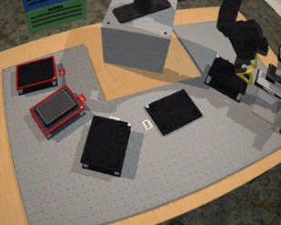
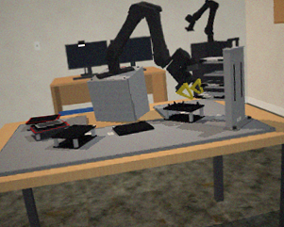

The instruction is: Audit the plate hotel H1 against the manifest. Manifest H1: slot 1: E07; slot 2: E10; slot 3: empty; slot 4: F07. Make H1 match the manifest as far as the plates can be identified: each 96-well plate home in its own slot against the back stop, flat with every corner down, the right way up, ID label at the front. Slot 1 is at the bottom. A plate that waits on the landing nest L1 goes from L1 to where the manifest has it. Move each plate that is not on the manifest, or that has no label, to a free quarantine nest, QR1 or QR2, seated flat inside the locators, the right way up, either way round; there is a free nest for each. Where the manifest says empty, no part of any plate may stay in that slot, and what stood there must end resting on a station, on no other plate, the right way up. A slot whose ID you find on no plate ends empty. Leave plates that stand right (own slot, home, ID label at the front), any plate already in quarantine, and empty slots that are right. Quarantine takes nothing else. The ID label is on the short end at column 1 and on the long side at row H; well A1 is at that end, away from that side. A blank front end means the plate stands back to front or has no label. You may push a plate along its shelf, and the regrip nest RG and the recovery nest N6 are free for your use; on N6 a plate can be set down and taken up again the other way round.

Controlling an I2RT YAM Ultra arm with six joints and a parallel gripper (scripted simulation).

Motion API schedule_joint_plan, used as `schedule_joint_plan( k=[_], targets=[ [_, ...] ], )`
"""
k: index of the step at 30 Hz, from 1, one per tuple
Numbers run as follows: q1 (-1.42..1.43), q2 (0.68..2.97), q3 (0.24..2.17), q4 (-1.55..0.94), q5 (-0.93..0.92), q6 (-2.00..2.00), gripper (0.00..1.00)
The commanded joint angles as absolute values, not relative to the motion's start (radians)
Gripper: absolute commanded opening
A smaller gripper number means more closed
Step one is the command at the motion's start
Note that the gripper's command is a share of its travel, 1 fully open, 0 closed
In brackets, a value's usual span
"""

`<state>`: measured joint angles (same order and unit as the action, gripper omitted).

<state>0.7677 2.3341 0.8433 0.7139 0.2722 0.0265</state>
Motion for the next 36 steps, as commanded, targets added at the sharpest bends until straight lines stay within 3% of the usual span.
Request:
schedule_joint_plan(
  k=[1,36],
  targets=[
    [0.784,2.294,0.812,0.752,0.281,0.038,1.00],
    [0.823,2.246,0.601,0.905,0.309,0.067,1.00]
  ],
)
